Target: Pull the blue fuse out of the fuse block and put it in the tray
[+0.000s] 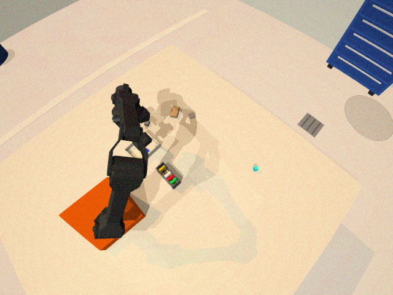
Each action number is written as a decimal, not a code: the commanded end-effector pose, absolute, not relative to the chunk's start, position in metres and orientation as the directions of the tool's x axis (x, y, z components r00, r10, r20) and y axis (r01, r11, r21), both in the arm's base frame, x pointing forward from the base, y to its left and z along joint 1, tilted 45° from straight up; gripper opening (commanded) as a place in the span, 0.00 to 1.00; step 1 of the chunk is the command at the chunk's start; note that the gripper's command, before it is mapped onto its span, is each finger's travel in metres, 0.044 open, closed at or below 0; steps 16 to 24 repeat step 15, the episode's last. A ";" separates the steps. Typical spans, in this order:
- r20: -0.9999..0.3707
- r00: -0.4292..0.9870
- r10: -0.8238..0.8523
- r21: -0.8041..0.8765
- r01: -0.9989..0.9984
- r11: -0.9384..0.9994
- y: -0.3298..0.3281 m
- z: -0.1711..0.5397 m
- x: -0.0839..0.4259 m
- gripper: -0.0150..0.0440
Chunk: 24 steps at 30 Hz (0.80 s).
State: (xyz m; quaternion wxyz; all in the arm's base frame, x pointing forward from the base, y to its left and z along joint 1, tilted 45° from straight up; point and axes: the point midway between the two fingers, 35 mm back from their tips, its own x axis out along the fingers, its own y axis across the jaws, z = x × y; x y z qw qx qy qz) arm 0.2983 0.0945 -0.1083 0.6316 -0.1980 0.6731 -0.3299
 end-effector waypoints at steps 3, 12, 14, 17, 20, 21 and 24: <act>-0.719 -0.126 -0.684 -0.695 0.150 0.703 0.094 -0.109 0.298 0.81; -0.719 -0.126 -0.684 -0.695 0.150 0.703 0.094 -0.109 0.298 0.81; -0.719 -0.126 -0.684 -0.695 0.150 0.703 0.094 -0.109 0.298 0.81; -0.719 -0.126 -0.684 -0.695 0.150 0.703 0.094 -0.109 0.298 0.81; -0.719 -0.126 -0.684 -0.695 0.150 0.703 0.094 -0.109 0.298 0.81; -0.719 -0.126 -0.684 -0.695 0.150 0.703 0.094 -0.109 0.298 0.81; -0.719 -0.126 -0.684 -0.695 0.150 0.703 0.094 -0.109 0.298 0.81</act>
